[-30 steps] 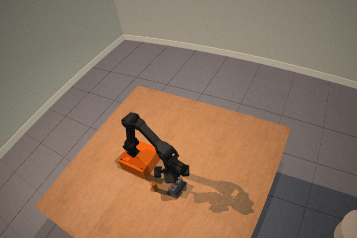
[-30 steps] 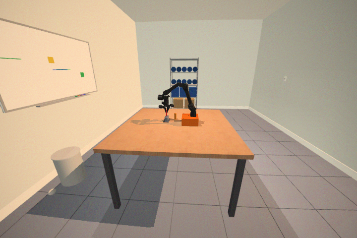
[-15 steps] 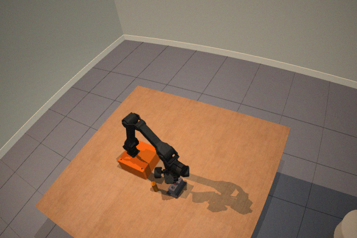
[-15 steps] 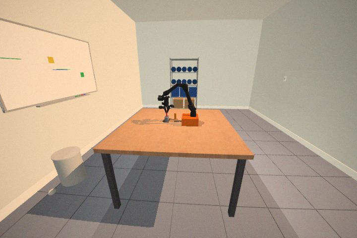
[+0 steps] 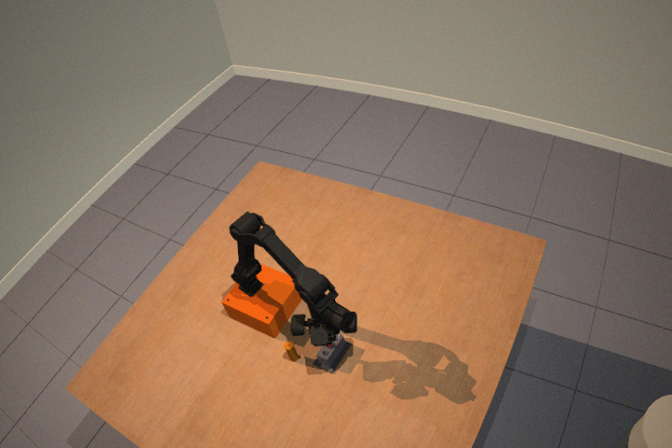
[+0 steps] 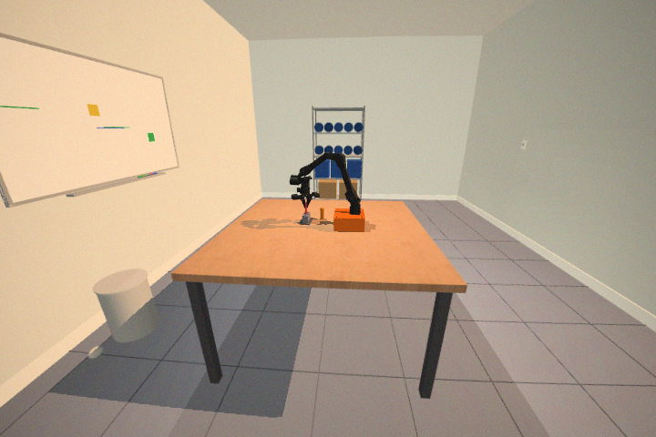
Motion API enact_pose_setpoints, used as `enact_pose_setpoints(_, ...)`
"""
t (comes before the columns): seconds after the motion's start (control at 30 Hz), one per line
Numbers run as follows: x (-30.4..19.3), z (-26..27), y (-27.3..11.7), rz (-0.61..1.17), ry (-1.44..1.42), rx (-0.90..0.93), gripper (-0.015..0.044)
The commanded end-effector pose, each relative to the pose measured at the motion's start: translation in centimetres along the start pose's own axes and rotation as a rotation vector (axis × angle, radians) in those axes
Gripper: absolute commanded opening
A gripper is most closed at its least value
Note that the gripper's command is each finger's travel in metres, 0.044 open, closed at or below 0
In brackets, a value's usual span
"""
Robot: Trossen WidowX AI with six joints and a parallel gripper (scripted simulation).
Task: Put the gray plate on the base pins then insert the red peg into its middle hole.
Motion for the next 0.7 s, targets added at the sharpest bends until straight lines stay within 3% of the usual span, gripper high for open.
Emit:
enact_pose_setpoints(0.0, 0.00, 0.00, 0.13, 0.001, 0.003, -0.001, 0.0000)
enact_pose_setpoints(0.67, -0.06, -0.02, 0.16, 0.001, 0.003, -0.001, 0.0000)
Point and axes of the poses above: the point midway between the two fingers, 35 mm back from their tips, its own y axis out along the fingers, its own z axis across the jaws, x = y × z, the point moved 7 cm from there along -y, back along the fingers
